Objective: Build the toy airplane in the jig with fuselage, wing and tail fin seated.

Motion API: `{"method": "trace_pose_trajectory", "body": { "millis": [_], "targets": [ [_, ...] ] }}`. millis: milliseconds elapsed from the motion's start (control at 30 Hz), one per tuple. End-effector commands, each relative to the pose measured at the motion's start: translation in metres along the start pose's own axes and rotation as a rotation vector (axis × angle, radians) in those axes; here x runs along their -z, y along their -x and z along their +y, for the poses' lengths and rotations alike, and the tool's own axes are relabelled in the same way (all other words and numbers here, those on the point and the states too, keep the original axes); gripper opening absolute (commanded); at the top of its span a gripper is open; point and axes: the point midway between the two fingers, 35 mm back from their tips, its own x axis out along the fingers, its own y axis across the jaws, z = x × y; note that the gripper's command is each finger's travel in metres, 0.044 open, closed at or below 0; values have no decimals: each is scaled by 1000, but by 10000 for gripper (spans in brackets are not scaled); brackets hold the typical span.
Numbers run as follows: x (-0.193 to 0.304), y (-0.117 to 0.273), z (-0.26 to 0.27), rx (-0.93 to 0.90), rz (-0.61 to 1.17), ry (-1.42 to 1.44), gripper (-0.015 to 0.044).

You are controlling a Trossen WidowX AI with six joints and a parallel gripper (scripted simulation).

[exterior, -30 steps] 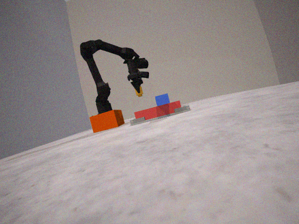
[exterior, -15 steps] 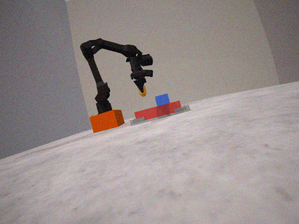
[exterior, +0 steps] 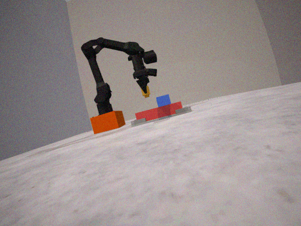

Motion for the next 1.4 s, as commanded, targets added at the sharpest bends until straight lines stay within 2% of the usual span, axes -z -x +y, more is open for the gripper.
{"method": "trace_pose_trajectory", "body": {
  "millis": [0,1367],
  "targets": [
    [-3,-3,-13,6,-1,5,0],
    [13,-27,-143,18,4,19,0]
  ]
}}
